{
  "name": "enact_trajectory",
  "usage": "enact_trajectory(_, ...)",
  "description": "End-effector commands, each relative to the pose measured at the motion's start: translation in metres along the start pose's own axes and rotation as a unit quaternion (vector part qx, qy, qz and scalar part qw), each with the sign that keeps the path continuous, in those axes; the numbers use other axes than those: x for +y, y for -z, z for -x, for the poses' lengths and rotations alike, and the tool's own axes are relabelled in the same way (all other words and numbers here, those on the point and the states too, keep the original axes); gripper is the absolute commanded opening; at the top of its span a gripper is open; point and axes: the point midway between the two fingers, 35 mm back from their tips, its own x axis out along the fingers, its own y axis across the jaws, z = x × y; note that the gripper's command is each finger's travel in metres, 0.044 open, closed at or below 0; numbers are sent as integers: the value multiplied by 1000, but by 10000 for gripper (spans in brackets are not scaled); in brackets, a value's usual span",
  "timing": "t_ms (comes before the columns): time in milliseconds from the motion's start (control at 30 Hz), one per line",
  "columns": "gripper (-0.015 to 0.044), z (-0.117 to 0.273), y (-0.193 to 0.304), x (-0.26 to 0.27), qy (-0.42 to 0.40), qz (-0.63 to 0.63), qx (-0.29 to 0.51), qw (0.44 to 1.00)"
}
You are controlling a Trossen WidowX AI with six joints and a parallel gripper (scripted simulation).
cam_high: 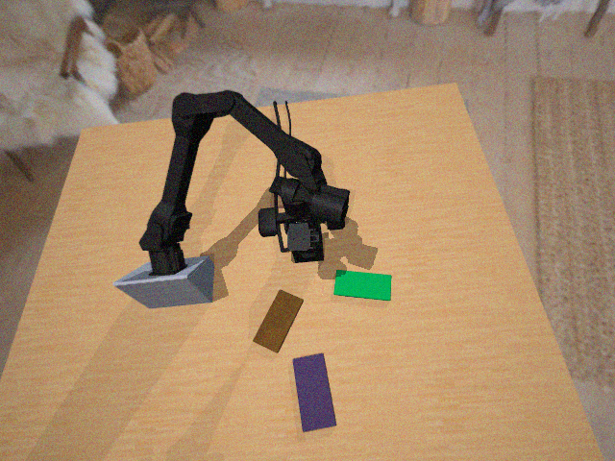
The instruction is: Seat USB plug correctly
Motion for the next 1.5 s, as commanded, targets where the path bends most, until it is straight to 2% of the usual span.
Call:
enact_trajectory(0,0,-1,0,-1,-1,-4,3,1000)
enact_trajectory(1467,0,-6,0,-1,-1,-4,3,1000)
